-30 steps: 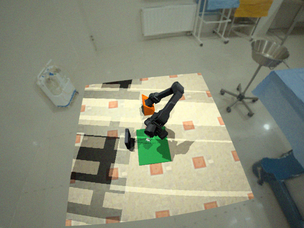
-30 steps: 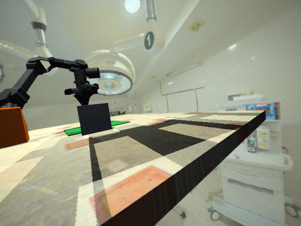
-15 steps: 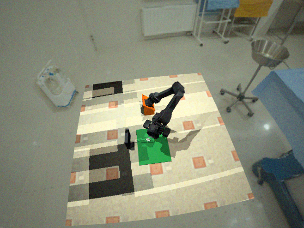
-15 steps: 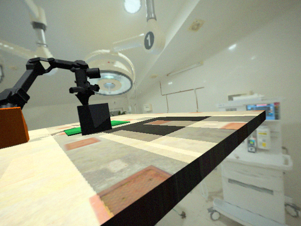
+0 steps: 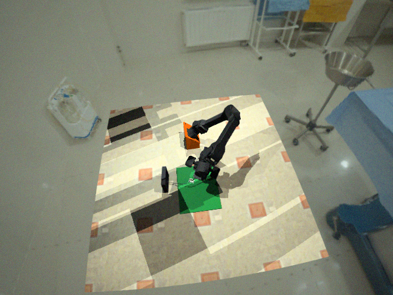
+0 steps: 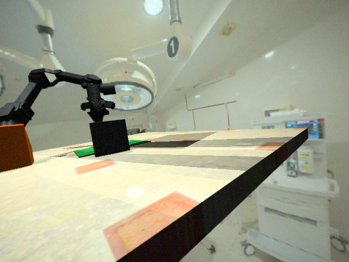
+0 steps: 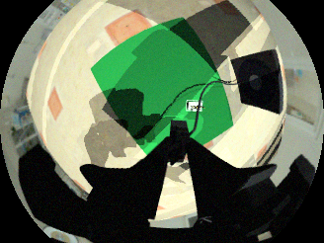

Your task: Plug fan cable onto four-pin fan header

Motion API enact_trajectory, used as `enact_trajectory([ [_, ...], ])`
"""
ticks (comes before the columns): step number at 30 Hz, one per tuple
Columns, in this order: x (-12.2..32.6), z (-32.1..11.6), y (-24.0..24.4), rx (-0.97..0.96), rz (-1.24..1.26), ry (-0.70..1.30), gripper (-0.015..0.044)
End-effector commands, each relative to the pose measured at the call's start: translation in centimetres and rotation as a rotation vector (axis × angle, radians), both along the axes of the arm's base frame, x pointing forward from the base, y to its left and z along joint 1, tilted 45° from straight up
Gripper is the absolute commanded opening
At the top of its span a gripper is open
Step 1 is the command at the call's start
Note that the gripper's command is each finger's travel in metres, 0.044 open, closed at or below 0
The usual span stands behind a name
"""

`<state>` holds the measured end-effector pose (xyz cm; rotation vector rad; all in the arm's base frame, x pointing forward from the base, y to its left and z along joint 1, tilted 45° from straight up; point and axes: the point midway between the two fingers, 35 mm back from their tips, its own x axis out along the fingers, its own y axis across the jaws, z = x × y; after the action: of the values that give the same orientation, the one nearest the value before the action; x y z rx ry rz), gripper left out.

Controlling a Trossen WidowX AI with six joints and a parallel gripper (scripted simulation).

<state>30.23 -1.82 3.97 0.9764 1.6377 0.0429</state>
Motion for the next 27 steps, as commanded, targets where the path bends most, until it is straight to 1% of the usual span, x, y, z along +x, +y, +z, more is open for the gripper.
enact_trajectory([
  [1,-0.2,-0.4,0.2,-0.052,0.001,-0.005,0.0000],
  [27,-0.5,-3.1,1.1,-0.353,-0.025,-0.091,0.0000],
])
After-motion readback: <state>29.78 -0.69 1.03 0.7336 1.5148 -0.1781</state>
